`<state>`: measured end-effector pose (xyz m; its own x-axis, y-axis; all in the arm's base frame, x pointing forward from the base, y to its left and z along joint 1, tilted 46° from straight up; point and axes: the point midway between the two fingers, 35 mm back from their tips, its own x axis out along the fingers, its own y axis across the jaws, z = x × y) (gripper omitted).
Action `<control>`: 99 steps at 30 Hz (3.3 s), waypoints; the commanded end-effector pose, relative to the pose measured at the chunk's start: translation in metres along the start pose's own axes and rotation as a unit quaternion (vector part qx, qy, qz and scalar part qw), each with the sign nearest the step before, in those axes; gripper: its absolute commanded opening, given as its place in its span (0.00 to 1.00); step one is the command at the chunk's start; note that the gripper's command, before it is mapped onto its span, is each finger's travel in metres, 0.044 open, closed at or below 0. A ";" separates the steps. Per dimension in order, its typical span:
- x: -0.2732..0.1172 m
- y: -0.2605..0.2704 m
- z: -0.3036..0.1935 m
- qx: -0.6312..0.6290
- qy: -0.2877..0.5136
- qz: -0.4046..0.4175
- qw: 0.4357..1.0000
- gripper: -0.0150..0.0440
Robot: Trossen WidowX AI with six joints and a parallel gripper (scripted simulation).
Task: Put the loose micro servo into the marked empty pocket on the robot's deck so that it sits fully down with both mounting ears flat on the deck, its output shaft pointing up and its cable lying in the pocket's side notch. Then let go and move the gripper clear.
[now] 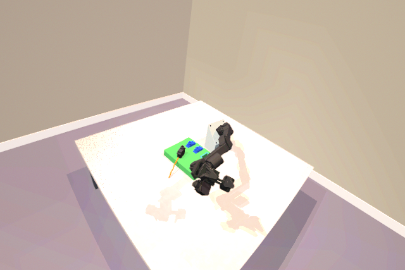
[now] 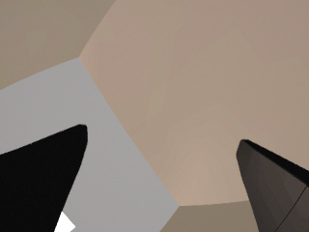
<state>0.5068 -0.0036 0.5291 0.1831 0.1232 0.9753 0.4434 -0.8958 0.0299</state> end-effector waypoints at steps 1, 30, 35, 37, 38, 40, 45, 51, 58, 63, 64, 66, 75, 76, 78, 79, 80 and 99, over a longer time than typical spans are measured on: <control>0.000 0.000 0.000 0.002 -0.001 0.000 1.000 0.98; -0.036 0.062 0.057 0.280 -0.146 0.125 0.941 1.00; -0.046 0.074 0.066 0.329 -0.164 0.158 0.916 1.00; -0.051 0.078 0.070 0.348 -0.171 0.172 0.906 1.00; -0.053 0.081 0.072 0.358 -0.174 0.179 0.900 1.00; -0.058 0.085 0.075 0.376 -0.180 0.193 0.888 1.00; -0.070 0.096 0.084 0.422 -0.192 0.231 0.856 1.00; -0.087 0.108 0.093 0.473 -0.200 0.277 0.812 1.00; -0.107 0.122 0.102 0.528 -0.201 0.334 0.754 1.00; -0.123 0.131 0.107 0.563 -0.197 0.375 0.710 1.00; -0.127 0.133 0.108 0.570 -0.195 0.384 0.700 1.00; -0.133 0.137 0.110 0.582 -0.192 0.400 0.681 1.00; -0.164 0.150 0.116 0.633 -0.166 0.472 0.590 1.00; -0.168 0.152 0.117 0.638 -0.162 0.480 0.580 1.00; -0.175 0.154 0.117 0.647 -0.154 0.496 0.558 1.00; -0.178 0.156 0.118 0.652 -0.150 0.503 0.547 1.00; -0.182 0.157 0.118 0.656 -0.145 0.511 0.537 1.00; -0.253 0.175 0.118 0.701 -0.027 0.637 0.320 1.00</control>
<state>0.6449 -0.1347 0.2709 0.9961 0.0829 0.0295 -0.0484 0.7962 -0.6031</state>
